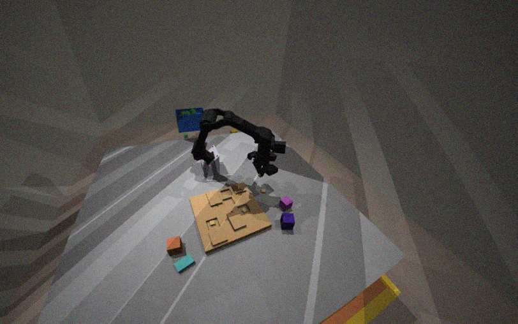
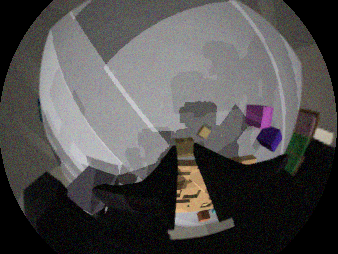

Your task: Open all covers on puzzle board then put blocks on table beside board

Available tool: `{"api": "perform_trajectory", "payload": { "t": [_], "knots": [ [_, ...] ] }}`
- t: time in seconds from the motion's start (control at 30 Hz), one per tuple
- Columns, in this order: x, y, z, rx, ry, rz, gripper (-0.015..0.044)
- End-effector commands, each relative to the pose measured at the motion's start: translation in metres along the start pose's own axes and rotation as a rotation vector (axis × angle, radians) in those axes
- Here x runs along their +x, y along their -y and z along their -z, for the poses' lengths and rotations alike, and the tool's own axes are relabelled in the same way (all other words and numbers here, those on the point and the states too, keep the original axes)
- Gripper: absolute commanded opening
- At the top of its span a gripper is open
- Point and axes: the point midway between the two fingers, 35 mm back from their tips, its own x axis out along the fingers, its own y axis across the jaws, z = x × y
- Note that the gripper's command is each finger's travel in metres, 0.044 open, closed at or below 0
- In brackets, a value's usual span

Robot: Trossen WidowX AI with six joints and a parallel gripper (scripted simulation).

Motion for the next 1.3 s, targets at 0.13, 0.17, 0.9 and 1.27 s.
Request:
{"api": "perform_trajectory", "payload": {
  "t": [0.13,0.17,0.9,1.27],
  "knots": [
    [0.015,-0.001,0.002,-0.006,-0.008,-0.005,0.0080],
    [0.017,-0.001,0.002,-0.006,-0.008,-0.005,0.0080],
    [0.053,-0.003,0.003,-0.006,-0.011,-0.005,0.0080],
    [0.070,-0.005,0.005,-0.005,-0.013,-0.005,0.0080]
  ]
}}
